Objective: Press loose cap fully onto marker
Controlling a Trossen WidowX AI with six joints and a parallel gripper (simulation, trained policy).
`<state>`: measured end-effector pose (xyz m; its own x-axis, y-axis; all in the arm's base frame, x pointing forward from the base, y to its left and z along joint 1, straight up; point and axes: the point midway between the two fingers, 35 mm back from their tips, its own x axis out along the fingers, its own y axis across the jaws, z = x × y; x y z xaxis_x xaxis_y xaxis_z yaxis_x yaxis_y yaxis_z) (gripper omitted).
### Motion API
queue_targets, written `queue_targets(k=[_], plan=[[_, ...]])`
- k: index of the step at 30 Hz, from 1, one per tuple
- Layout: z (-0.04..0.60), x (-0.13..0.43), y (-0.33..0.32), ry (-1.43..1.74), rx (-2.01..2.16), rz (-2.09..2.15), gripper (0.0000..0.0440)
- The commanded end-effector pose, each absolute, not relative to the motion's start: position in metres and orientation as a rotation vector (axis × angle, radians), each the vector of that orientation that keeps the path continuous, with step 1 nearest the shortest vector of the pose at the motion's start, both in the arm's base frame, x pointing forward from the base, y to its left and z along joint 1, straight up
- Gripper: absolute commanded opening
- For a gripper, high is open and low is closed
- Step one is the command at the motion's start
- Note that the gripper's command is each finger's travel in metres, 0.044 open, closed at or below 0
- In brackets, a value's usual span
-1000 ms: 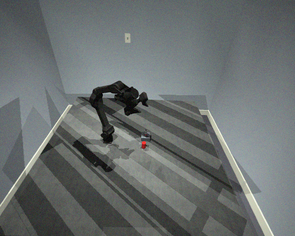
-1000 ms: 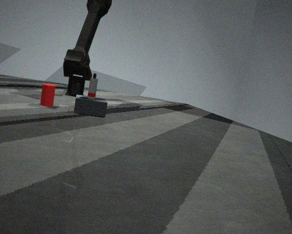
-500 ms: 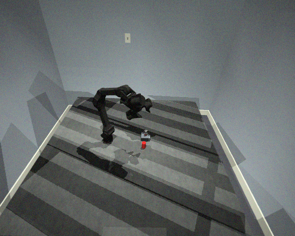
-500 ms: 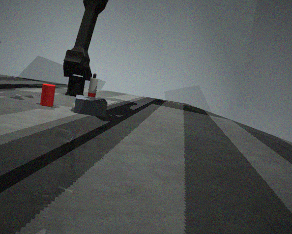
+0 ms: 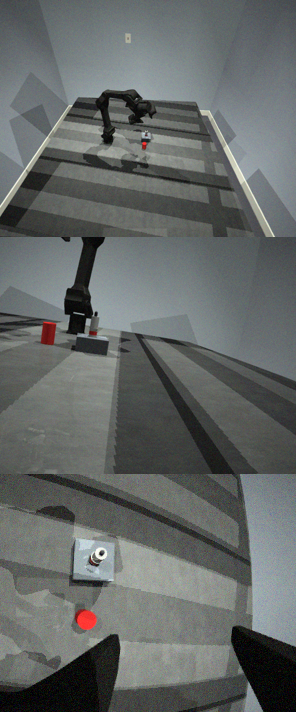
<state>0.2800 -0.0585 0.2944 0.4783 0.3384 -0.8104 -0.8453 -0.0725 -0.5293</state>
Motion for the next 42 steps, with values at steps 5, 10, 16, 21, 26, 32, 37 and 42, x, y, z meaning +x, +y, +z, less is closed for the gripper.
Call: queue_targets(k=[5, 10, 16, 21, 26, 32, 37, 42], plan=[[0.277, 0.286, -0.065, 0.557, -1.292, 1.110, 0.0318], [0.267, 0.290, -0.068, 0.589, -1.290, 1.147, 0.0317], [0.254, 0.294, -0.073, 0.629, -1.289, 1.190, 0.0317], [0.244, 0.297, -0.077, 0.662, -1.289, 1.225, 0.0316], [0.233, 0.299, -0.080, 0.695, -1.290, 1.261, 0.0315], [0.220, 0.302, -0.084, 0.736, -1.289, 1.305, 0.0314], [0.209, 0.303, -0.086, 0.771, -1.287, 1.344, 0.0312], [0.198, 0.303, -0.089, 0.805, -1.284, 1.384, 0.0311]])
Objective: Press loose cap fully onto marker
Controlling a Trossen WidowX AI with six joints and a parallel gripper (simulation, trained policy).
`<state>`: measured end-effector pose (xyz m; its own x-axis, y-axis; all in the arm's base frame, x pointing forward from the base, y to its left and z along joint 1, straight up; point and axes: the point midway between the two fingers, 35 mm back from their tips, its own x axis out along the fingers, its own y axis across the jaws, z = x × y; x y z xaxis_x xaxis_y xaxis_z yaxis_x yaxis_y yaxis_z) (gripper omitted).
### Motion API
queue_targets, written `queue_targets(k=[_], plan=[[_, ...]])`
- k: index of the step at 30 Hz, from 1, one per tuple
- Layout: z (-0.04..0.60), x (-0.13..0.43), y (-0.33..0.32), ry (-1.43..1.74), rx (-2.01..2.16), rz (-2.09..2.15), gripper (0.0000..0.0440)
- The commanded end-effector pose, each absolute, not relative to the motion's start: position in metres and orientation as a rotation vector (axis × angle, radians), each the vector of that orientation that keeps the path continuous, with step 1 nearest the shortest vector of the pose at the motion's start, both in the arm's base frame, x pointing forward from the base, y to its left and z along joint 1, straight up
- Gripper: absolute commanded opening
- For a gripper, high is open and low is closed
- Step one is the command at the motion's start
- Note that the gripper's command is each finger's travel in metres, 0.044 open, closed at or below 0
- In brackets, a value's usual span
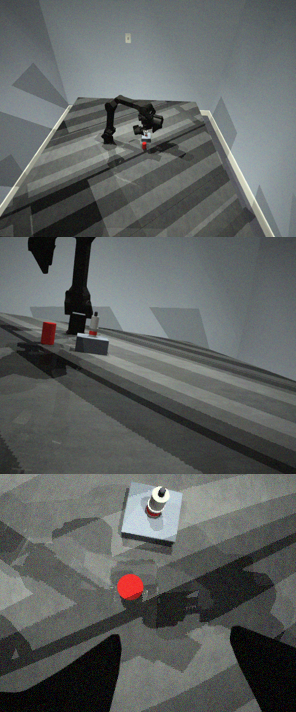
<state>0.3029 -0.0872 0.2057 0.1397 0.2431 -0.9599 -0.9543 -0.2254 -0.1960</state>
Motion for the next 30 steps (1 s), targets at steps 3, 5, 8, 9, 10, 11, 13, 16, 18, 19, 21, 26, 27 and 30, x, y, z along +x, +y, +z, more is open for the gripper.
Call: queue_targets(k=[3, 5, 8, 9, 10, 11, 13, 16, 18, 19, 21, 26, 27, 30], plan=[[0.191, 0.304, -0.090, 0.826, -1.283, 1.408, 0.0310], [0.187, 0.304, -0.090, 0.839, -1.283, 1.424, 0.0309], [0.180, 0.304, -0.091, 0.858, -1.283, 1.447, 0.0308], [0.178, 0.304, -0.091, 0.864, -1.282, 1.455, 0.0308], [0.176, 0.304, -0.091, 0.870, -1.282, 1.463, 0.0308], [0.173, 0.304, -0.091, 0.876, -1.283, 1.471, 0.0307], [0.169, 0.304, -0.092, 0.888, -1.283, 1.487, 0.0306], [0.162, 0.303, -0.092, 0.904, -1.284, 1.511, 0.0305], [0.158, 0.303, -0.091, 0.914, -1.285, 1.527, 0.0304], [0.156, 0.303, -0.091, 0.919, -1.285, 1.535, 0.0304], [0.152, 0.303, -0.091, 0.928, -1.286, 1.552, 0.0303], [0.141, 0.301, -0.089, 0.947, -1.291, 1.595, 0.0300], [0.139, 0.301, -0.088, 0.950, -1.292, 1.604, 0.0300], [0.132, 0.299, -0.086, 0.957, -1.296, 1.631, 0.0298]])
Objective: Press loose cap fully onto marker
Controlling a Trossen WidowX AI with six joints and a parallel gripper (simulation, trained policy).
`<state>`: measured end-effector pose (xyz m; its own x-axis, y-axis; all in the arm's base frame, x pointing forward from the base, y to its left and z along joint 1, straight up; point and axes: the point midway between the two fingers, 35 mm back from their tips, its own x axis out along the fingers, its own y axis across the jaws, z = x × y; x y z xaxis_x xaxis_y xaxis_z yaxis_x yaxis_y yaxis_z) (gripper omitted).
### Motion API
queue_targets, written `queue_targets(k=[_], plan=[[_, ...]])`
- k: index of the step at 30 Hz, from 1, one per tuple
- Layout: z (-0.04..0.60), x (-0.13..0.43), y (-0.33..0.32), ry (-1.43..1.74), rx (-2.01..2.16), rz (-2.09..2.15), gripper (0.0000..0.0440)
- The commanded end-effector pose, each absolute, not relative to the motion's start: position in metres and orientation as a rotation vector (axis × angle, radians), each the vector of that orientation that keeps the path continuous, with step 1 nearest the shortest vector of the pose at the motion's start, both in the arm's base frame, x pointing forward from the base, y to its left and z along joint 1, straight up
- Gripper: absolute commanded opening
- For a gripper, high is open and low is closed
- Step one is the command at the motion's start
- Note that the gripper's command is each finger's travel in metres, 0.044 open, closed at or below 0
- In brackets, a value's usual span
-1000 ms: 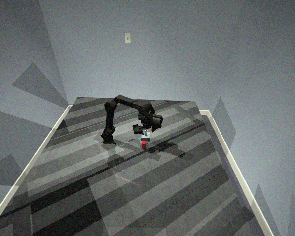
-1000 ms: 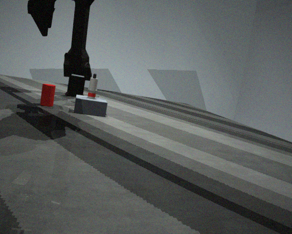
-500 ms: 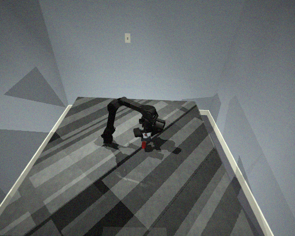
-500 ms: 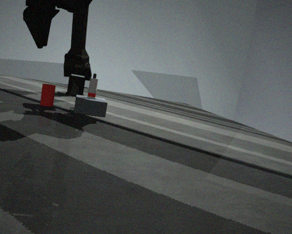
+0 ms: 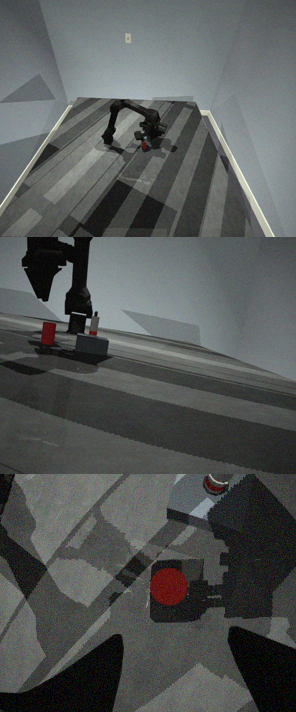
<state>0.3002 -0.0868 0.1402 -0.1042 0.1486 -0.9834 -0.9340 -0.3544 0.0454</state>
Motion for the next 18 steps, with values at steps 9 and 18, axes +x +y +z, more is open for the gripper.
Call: queue_targets(k=[9, 18], plan=[[0.112, 0.295, -0.078, 0.959, -1.320, 1.712, 0.0291], [0.088, 0.292, -0.070, 0.937, -1.358, 1.789, 0.0277]])
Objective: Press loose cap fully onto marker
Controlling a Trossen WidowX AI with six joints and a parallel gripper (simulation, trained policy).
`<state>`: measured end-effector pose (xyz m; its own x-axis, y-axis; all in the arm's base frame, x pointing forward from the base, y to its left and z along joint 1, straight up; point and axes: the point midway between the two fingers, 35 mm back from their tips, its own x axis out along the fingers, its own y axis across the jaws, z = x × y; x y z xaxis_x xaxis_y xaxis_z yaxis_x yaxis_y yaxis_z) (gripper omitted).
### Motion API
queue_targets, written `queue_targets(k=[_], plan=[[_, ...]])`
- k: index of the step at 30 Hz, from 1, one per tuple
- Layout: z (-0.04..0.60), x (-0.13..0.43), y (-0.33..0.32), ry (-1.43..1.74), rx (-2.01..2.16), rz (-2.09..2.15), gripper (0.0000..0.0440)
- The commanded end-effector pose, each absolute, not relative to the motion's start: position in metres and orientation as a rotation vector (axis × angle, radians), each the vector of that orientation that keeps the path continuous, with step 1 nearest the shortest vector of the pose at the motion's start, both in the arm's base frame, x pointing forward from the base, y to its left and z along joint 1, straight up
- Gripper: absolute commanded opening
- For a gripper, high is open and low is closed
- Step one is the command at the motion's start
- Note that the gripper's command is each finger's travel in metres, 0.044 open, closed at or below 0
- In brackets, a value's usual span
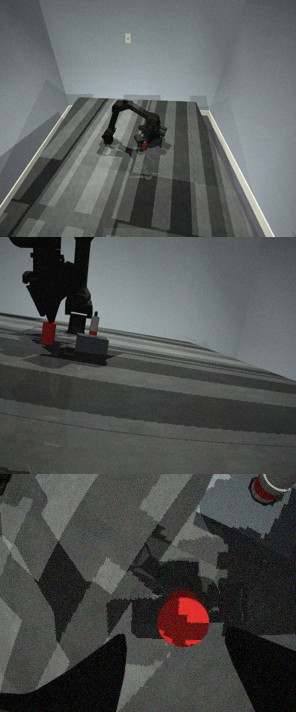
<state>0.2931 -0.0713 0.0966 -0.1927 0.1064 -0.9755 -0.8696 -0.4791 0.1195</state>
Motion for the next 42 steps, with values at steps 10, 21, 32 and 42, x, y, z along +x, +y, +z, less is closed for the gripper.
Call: queue_targets(k=[10, 21, 32, 42], plan=[[0.063, 0.288, -0.065, 0.895, -1.419, 1.860, 0.0258], [0.066, 0.291, -0.064, 0.855, -1.529, 1.864, 0.0106], [0.102, 0.307, -0.058, 0.802, -1.680, 1.801, 0.0103], [0.135, 0.314, -0.025, 0.738, -1.740, 1.780, 0.0094]])
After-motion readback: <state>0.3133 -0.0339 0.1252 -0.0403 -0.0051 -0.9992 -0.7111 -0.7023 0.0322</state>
